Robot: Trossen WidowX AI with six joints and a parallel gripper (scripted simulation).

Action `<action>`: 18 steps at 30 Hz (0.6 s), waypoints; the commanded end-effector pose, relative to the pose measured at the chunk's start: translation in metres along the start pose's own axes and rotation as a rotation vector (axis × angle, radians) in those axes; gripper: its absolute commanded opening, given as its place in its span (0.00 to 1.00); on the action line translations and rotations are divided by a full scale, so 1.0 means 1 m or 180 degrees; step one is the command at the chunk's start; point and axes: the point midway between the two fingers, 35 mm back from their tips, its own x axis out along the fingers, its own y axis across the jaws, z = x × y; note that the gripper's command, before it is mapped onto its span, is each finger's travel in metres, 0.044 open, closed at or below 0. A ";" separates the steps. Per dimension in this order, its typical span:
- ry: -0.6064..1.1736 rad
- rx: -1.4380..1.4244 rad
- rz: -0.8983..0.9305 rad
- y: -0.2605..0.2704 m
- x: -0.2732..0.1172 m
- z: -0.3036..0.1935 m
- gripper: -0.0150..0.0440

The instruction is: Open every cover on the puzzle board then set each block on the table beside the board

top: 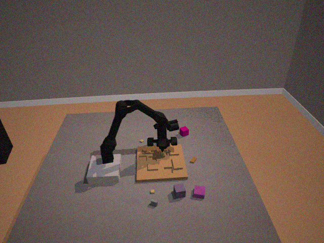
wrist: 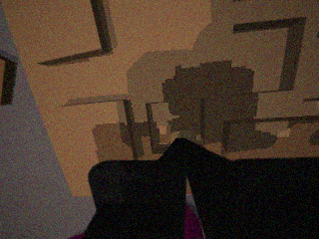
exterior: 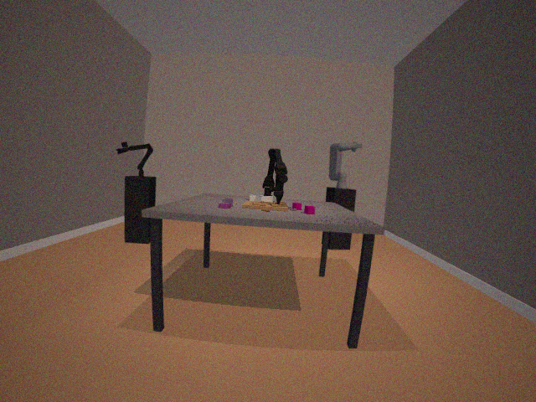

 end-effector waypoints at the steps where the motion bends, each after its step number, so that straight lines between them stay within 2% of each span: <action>1: -0.0017 0.0012 -0.0023 -0.003 0.003 0.001 0.25; 18: -0.0021 0.0014 -0.0021 0.005 0.005 0.016 0.25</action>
